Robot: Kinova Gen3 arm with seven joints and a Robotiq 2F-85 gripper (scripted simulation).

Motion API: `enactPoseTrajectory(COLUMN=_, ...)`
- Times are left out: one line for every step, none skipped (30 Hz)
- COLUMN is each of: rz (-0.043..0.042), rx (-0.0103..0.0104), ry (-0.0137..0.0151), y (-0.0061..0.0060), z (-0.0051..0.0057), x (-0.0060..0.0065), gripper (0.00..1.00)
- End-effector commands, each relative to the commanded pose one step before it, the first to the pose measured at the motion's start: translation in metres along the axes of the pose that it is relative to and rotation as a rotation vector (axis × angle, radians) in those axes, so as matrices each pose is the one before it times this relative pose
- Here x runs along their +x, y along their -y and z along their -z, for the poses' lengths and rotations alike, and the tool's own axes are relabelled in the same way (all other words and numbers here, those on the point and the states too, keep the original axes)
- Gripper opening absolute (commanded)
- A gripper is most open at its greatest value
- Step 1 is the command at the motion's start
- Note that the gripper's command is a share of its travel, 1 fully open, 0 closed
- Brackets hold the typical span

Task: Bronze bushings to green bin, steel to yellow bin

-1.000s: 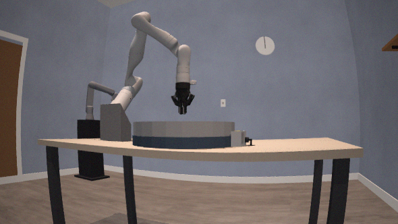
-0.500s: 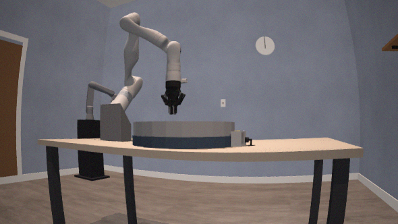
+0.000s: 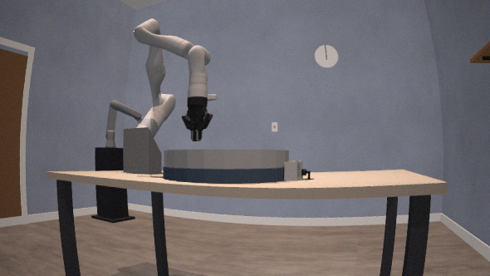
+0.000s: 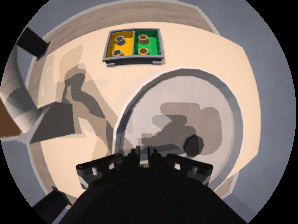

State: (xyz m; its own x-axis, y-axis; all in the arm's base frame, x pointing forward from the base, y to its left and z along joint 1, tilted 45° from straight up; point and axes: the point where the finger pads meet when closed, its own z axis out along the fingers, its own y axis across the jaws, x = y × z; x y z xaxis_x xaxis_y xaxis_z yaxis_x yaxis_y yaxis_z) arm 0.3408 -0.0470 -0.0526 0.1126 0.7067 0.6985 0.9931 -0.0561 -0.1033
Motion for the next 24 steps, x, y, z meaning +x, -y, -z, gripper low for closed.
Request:
enactPoseTrajectory(rz=-0.00309, rx=-0.00462, ry=-0.01038, y=-0.00103, z=-0.00018, x=-0.00777, gripper=0.14)
enactPoseTrajectory(rz=0.00000, rx=0.00000, ry=0.00000, y=0.00000, z=0.00000, x=0.00000, gripper=0.14)
enactPoseTrajectory(rz=0.00009, rx=0.00002, ry=0.00002, y=0.00013, z=-0.00070, x=-0.01108, gripper=0.14)
enactPoseTrajectory(rz=0.00009, rx=0.00002, ry=0.00002, y=0.00013, z=-0.00070, x=-0.01108, gripper=0.14)
enactPoseTrajectory(rz=0.00009, rx=0.00002, ry=0.00002, y=0.00013, z=-0.00070, x=-0.01108, gripper=0.14)
enactPoseTrajectory(rz=0.00009, rx=0.00002, ry=0.00002, y=0.00013, z=-0.00070, x=-0.01108, gripper=0.14)
enactPoseTrajectory(rz=0.00009, rx=0.00002, ry=0.00002, y=0.00013, z=-0.00070, x=-0.01108, gripper=0.14)
enactPoseTrajectory(rz=0.00000, rx=0.00000, ry=0.00000, y=0.00000, z=0.00000, x=0.00000, gripper=0.14)
enactPoseTrajectory(rz=0.00000, rx=0.00000, ry=0.00000, y=0.00000, z=0.00000, x=0.00000, gripper=0.14)
enactPoseTrajectory(rz=0.00000, rx=0.00000, ry=0.00000, y=0.00000, z=0.00000, x=0.00000, gripper=0.14)
enactPoseTrajectory(rz=0.00000, rx=0.00000, ry=0.00000, y=0.00000, z=0.00000, x=0.00000, gripper=0.14)
enactPoseTrajectory(rz=0.00000, rx=0.00000, ry=0.00000, y=0.00000, z=0.00000, x=0.00000, gripper=0.14)
enactPoseTrajectory(rz=0.00000, rx=0.00000, ry=0.00000, y=0.00000, z=0.00000, x=0.00000, gripper=0.14)
enactPoseTrajectory(rz=0.00000, rx=0.00000, ry=0.00000, y=0.00000, z=0.00000, x=0.00000, gripper=0.14)
enactPoseTrajectory(rz=0.00000, rx=0.00000, ry=0.00000, y=0.00000, z=0.00000, x=0.00000, gripper=0.14)
enactPoseTrajectory(rz=0.00000, rx=0.00000, ry=0.00000, y=0.00000, z=0.00000, x=0.00000, gripper=0.14)
enactPoseTrajectory(rz=0.00000, rx=0.00000, ry=0.00000, y=0.00000, z=0.00000, x=0.00000, gripper=0.14)
enactPoseTrajectory(rz=0.00000, rx=0.00000, ry=0.00000, y=0.00000, z=0.00000, x=0.00000, gripper=0.14)
enactPoseTrajectory(rz=0.00000, rx=0.00000, ry=0.00000, y=0.00000, z=0.00000, x=0.00000, gripper=0.14)
enactPoseTrajectory(rz=-0.00196, rx=-0.00510, ry=0.00372, y=-0.00215, z=-0.00212, x=0.00100, gripper=0.14)
enactPoseTrajectory(rz=0.00014, rx=0.00036, ry=-0.00018, y=0.00017, z=-0.00297, x=-0.00009, gripper=0.14)
enactPoseTrajectory(rz=0.00014, rx=0.00036, ry=-0.00018, y=0.00016, z=-0.00297, x=-0.00009, gripper=0.14)
enactPoseTrajectory(rz=0.00014, rx=0.00036, ry=-0.00018, y=0.00016, z=-0.00297, x=-0.00009, gripper=0.14)
enactPoseTrajectory(rz=0.00014, rx=0.00036, ry=-0.00018, y=0.00016, z=-0.00297, x=-0.00009, gripper=0.14)
